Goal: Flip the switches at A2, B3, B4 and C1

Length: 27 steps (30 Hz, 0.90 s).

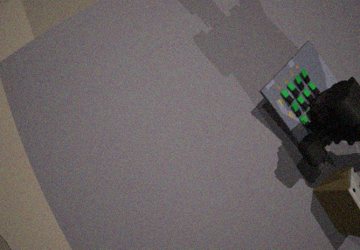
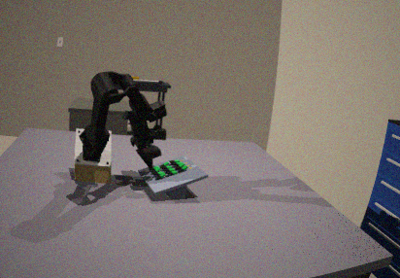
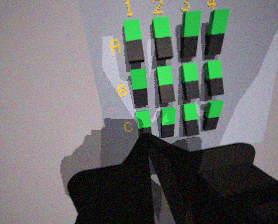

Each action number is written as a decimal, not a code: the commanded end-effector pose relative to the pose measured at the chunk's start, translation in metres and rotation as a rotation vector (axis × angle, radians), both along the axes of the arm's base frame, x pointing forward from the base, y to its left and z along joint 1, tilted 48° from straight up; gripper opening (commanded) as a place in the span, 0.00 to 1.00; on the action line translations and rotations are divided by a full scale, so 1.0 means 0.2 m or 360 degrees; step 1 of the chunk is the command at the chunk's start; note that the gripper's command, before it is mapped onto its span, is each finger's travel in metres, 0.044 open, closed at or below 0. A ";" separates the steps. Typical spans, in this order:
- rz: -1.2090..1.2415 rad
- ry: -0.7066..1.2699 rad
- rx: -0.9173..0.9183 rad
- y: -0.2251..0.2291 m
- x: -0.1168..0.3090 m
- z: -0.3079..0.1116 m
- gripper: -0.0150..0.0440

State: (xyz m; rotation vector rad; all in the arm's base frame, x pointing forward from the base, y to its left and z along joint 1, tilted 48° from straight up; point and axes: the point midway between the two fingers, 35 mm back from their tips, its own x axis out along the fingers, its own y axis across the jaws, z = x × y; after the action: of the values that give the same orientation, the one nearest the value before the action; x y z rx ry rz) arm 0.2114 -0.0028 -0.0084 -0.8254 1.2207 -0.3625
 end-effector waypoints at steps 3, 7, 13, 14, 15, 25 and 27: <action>0.0007 -0.0001 -0.0010 0.00 0.00 0.00 0.25; 0.0007 -0.0001 -0.0010 -0.01 0.00 0.00 0.25; 0.0007 -0.0001 -0.0010 -0.01 0.01 -0.01 0.25; 0.0007 -0.0001 -0.0010 -0.01 0.01 -0.01 0.25; 0.0007 -0.0001 -0.0010 -0.01 0.01 -0.01 0.25; -0.0024 0.0030 -0.0013 0.21 -0.09 0.21 0.25; -0.0024 0.0030 -0.0013 0.21 -0.09 0.21 0.25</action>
State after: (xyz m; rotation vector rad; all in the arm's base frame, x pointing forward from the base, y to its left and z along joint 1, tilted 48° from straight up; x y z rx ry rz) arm 0.1960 0.0368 0.0296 -0.8371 1.2363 -0.3642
